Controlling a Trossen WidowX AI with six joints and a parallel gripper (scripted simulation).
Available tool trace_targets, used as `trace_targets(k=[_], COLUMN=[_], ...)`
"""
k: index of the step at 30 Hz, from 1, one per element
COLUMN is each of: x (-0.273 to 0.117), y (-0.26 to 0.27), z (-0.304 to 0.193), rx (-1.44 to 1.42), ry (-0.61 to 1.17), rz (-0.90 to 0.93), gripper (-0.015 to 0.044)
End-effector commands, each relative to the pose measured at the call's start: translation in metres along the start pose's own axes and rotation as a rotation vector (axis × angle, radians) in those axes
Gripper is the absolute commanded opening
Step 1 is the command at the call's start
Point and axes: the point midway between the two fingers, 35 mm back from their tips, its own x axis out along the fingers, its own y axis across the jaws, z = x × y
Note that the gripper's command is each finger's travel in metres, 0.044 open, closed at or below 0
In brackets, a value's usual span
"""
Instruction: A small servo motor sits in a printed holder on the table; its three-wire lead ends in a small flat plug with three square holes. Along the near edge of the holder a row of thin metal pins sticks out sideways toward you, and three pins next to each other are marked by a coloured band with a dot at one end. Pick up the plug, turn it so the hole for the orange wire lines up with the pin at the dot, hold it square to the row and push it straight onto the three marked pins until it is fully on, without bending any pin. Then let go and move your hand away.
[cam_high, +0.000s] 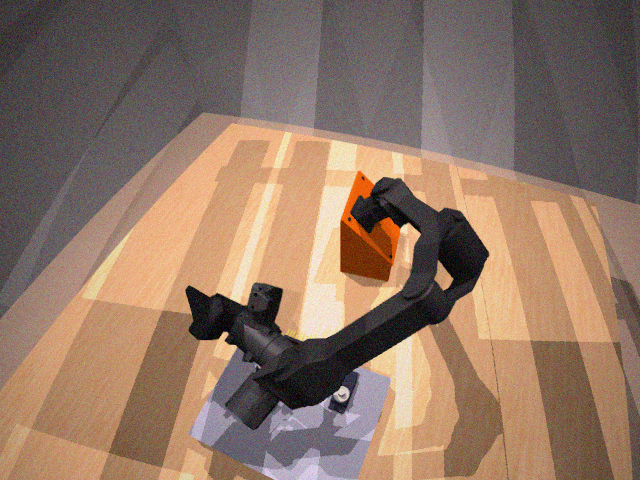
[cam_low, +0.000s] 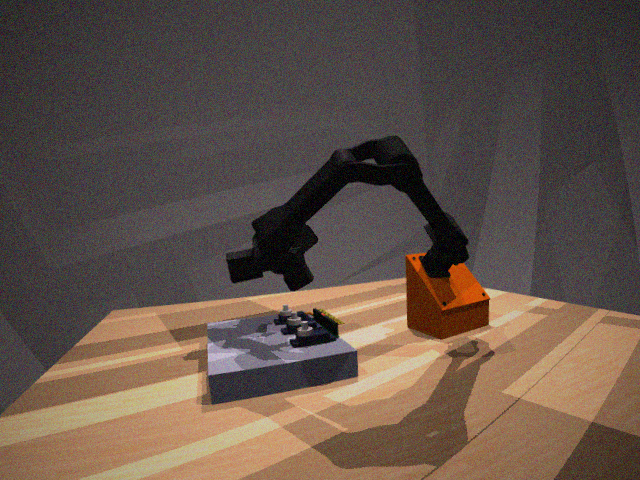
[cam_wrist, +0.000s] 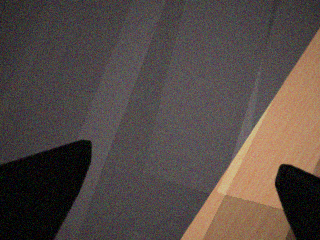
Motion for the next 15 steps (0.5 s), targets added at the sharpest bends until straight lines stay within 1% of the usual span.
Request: trace_targets(k=[1,11,15], x=[0.0,-0.01,-0.017], y=[0.0,0.007,0.012], z=[0.0,0.0,0.0], rx=[0.0,-0.045,-0.08], ry=[0.001,0.053,0.093], rz=[0.0,-0.012,-0.017], gripper=[0.0374,0.0115,0.0115])
